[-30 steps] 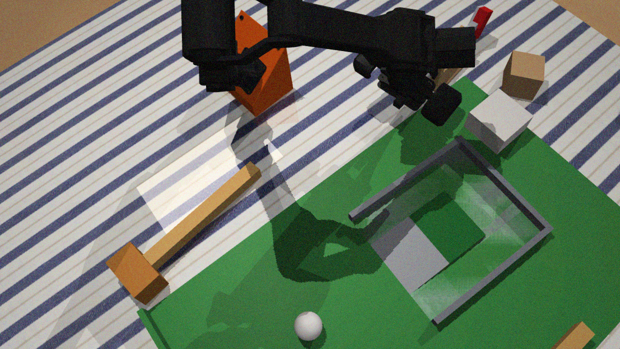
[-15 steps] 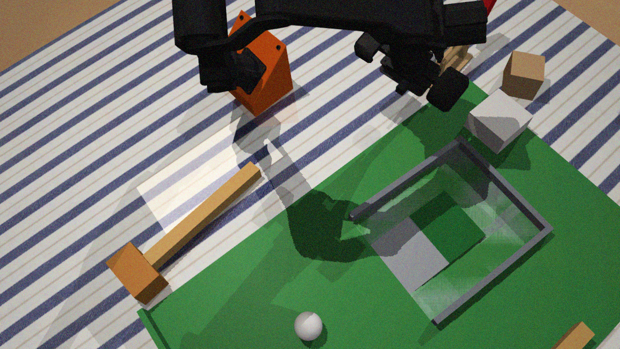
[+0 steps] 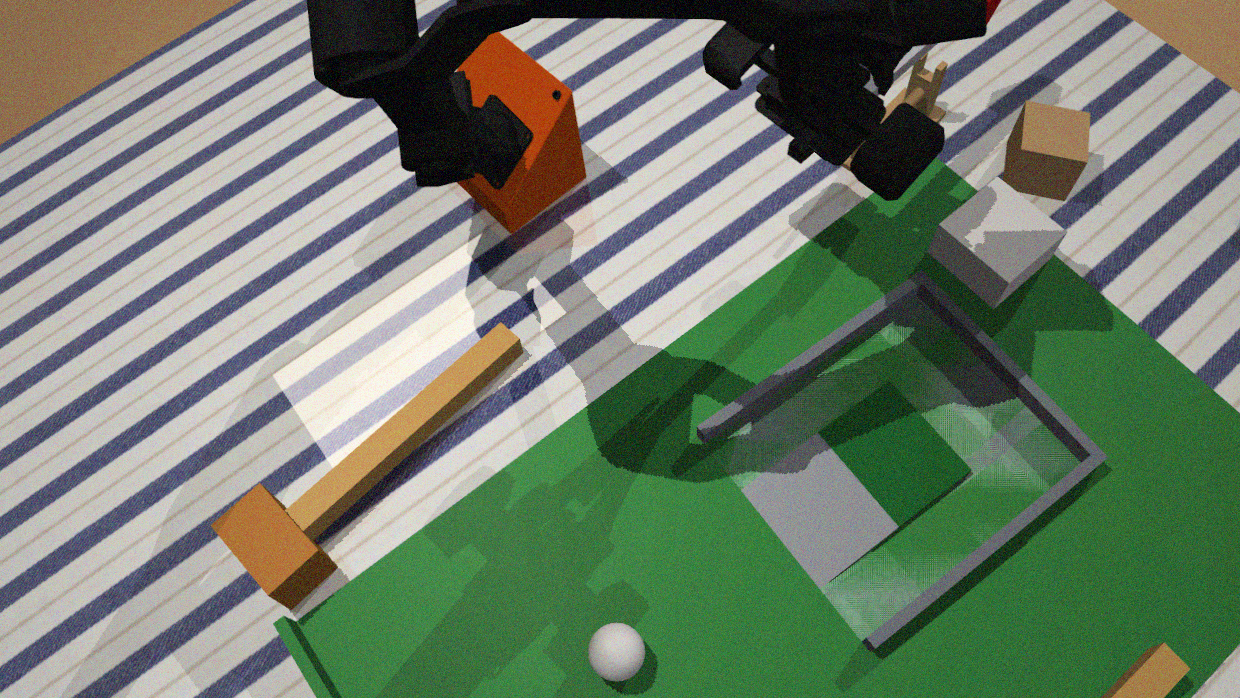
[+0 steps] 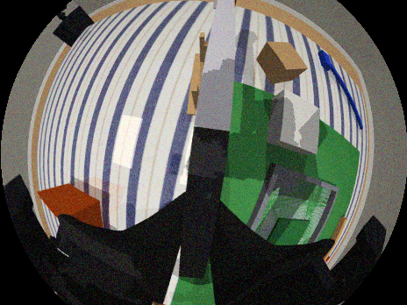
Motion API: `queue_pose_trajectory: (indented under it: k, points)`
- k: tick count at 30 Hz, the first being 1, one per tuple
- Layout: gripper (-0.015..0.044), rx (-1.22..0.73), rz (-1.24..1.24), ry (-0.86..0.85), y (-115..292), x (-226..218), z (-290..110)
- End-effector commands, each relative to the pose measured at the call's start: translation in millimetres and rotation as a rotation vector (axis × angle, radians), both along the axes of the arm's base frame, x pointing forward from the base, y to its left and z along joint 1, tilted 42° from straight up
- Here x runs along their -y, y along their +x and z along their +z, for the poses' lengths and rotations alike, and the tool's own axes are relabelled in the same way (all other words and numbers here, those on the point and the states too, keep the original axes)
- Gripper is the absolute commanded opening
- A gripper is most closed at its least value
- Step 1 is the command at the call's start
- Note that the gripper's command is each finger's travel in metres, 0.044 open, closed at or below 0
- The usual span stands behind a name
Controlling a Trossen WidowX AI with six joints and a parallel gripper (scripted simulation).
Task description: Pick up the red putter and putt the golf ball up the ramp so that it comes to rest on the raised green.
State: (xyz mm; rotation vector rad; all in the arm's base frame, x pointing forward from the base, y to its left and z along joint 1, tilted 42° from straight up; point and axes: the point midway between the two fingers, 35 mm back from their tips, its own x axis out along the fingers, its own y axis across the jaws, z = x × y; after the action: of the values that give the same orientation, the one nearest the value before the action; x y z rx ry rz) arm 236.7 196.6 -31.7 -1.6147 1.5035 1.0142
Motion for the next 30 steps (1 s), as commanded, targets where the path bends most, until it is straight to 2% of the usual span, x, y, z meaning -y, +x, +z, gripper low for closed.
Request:
queue_pose_trajectory:
  k: [1,16,30]
  points:
    - [0.0,0.072,-0.096,0.013,16.3,13.9,22.7]
    - [0.0,0.338,-0.506,0.008,52.9,95.6,111.5]
    - [0.0,0.598,-0.889,-0.023,45.8,183.5,189.0]
